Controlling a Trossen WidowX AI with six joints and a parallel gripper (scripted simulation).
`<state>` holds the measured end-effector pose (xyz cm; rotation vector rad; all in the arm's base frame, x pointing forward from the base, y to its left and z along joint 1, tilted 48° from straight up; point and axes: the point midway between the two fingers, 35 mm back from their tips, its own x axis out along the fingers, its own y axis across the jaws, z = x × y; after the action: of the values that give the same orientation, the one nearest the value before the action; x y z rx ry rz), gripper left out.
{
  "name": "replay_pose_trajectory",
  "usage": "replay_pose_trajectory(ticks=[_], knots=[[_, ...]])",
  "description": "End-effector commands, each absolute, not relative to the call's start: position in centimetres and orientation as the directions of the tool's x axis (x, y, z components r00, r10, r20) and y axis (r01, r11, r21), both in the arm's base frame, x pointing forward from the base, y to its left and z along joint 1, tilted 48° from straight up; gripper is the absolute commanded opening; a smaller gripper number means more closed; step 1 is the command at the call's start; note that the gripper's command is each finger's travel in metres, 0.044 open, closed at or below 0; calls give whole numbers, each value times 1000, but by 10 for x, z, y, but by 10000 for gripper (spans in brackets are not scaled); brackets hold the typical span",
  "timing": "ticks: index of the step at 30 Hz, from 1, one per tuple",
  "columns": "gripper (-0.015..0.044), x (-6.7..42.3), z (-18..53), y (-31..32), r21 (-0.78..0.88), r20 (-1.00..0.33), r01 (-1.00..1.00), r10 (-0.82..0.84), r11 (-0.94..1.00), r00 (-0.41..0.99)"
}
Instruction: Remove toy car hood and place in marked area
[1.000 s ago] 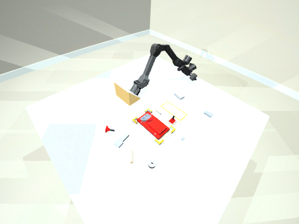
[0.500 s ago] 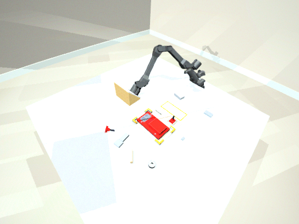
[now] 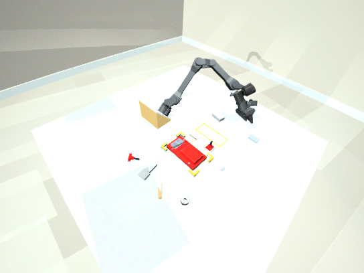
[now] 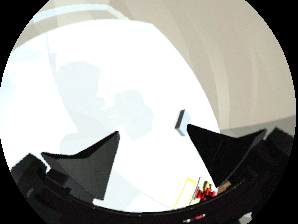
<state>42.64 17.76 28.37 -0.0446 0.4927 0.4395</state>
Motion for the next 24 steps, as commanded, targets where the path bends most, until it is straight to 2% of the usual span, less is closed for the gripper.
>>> replay_pose_trajectory(ticks=[1, 13, 24], knots=[[440, 442, 253, 144, 45, -560, -384, 341, 922, 755], [440, 451, 151, 37, 102, -817, -315, 260, 944, 515], [440, 412, 70, -63, 303, -908, -202, 347, 931, 234]])
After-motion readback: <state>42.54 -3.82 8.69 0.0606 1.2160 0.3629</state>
